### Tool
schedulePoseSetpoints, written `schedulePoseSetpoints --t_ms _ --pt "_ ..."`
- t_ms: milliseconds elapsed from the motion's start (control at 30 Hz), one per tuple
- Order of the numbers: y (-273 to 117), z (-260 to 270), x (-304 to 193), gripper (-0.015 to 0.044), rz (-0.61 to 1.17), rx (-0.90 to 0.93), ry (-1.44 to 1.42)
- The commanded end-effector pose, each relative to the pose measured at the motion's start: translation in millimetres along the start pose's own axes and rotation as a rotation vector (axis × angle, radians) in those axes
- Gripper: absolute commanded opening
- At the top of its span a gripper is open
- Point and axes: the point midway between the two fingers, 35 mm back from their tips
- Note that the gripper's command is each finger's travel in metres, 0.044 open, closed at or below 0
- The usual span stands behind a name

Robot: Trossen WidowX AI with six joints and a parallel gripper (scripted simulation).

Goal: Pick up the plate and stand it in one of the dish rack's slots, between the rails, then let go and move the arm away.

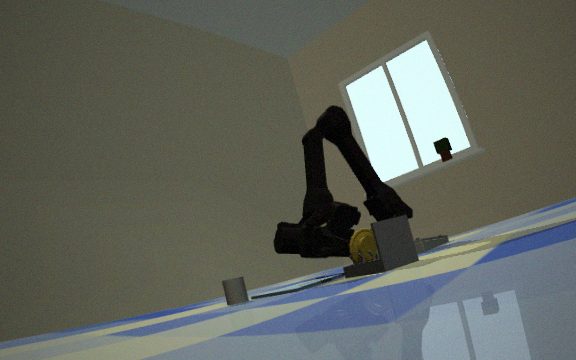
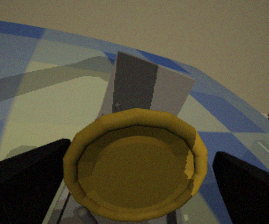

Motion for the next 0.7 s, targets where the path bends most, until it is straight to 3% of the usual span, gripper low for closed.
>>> schedulePoseSetpoints --t_ms 0,367,667 --pt "1 0 2 0.0400 0.000 0.004 0.003" --pt "-20 -60 101 0.0400 -0.019 -0.008 -0.018" --pt "-21 -68 99 0.0400 0.087 0.021 0.092"
Point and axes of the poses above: the point midway between the two fingers, 35 mm back from their tips, its own y axis out along the fingers, its own z axis across the jaws, x = y × z, and after that the axes turned 14 degrees about -y, right-handed
